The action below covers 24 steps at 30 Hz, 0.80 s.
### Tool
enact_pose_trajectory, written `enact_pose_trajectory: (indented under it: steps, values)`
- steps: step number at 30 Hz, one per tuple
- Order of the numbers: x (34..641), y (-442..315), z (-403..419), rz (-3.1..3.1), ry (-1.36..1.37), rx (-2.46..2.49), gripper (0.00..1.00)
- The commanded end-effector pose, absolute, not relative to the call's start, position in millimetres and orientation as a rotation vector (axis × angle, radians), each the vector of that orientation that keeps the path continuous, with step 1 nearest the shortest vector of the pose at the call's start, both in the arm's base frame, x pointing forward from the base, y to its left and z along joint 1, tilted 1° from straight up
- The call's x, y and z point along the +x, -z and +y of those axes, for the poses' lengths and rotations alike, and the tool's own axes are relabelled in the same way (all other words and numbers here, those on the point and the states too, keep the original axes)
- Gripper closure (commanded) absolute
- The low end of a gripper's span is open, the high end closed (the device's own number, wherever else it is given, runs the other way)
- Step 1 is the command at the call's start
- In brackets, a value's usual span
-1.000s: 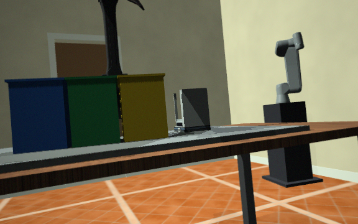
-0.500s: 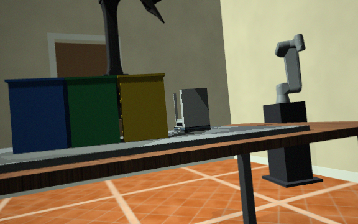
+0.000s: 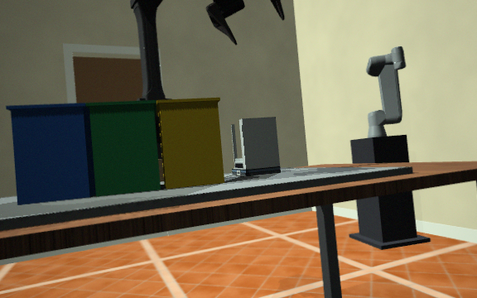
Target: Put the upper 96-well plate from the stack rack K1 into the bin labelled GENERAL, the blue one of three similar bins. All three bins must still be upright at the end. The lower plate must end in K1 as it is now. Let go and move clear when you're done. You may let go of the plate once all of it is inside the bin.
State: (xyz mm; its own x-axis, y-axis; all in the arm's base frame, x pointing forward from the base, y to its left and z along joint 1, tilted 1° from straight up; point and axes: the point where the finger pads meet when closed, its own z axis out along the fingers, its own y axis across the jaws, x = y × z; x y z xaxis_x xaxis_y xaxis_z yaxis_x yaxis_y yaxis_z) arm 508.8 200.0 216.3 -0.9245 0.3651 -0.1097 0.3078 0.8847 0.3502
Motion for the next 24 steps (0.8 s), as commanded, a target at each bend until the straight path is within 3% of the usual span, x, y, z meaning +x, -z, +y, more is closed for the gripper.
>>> enact_pose_trajectory:
  steps: [1,3,24]
  values:
    - [519.9,-233.1,214.1,2.894,-0.475,0.451,0.0]
    - [494.6,-204.2,213.7,2.955,-0.437,0.481,0.0]
    - [428.4,-220.8,267.6,2.997,-0.376,0.32,0.0]
